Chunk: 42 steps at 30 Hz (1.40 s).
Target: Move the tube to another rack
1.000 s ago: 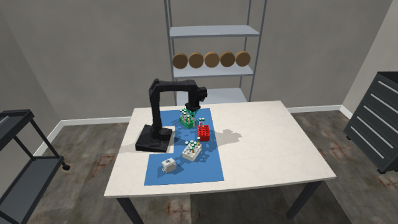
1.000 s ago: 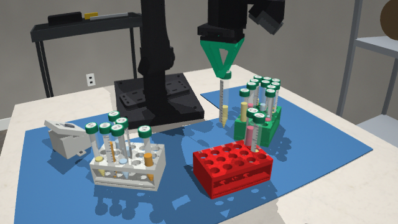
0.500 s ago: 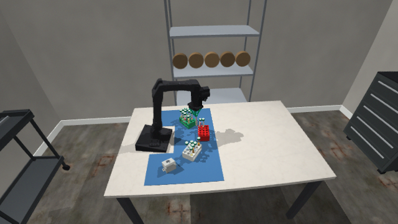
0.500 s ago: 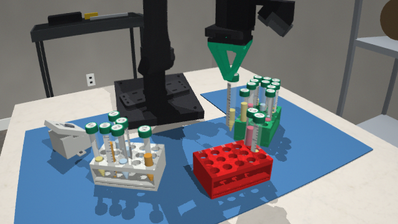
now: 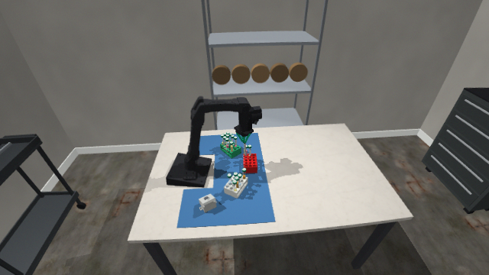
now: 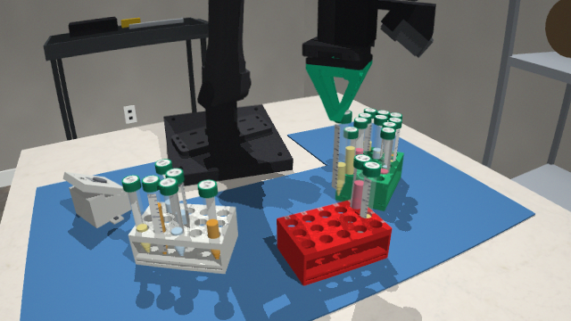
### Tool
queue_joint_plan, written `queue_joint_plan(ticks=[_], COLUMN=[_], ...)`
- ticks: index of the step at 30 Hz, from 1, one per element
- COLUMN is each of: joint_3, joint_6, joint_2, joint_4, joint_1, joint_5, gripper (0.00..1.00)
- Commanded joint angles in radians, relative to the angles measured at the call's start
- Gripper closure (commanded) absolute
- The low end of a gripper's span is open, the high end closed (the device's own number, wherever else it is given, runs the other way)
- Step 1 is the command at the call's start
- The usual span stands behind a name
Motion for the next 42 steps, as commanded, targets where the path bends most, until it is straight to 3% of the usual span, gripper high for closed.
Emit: queue_joint_plan(ticks=[1,19,42], joint_3=[0.034,0.176,0.175], joint_6=[-0.005,-0.025,-0.025], joint_2=[0.003,0.109,0.109], joint_4=[-0.005,-0.038,-0.038], joint_1=[-0.002,-0.022,-0.022], joint_5=[-0.003,-0.006,-0.006], gripper=[1.00,1.00,1.00])
